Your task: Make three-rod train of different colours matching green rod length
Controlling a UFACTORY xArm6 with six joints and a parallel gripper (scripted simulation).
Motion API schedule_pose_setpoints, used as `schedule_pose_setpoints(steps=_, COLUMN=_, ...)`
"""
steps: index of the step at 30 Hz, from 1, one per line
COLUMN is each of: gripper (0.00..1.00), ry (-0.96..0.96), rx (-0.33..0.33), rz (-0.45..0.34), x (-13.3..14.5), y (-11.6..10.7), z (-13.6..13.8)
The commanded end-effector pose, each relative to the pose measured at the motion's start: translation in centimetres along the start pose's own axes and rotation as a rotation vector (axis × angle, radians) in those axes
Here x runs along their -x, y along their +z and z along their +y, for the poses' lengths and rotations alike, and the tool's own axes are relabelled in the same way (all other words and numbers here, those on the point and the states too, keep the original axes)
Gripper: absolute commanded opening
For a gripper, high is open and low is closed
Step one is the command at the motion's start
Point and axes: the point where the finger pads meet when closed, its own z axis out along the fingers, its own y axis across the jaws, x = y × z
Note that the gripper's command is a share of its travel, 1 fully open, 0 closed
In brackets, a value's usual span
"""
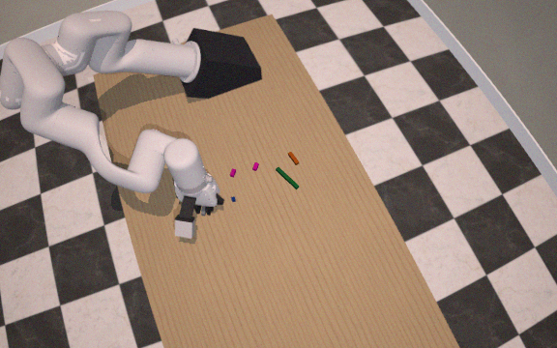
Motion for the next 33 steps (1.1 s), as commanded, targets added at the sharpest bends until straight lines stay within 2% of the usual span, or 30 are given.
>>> schedule_pose_setpoints(steps=1, gripper=0.24, ry=0.001, rx=-0.002, rz=0.002, x=-0.09, y=-0.1, z=-0.05)
schedule_pose_setpoints(steps=19, gripper=0.24, ry=0.001, rx=-0.002, rz=0.002, x=-0.09, y=-0.1, z=-0.05)
schedule_pose_setpoints(steps=20, gripper=0.04, ry=0.001, rx=-0.002, rz=0.002, x=-0.09, y=-0.1, z=-0.05)
schedule_pose_setpoints(steps=33, gripper=0.04, ry=0.001, rx=-0.002, rz=0.002, x=-0.09, y=-0.1, z=-0.05)
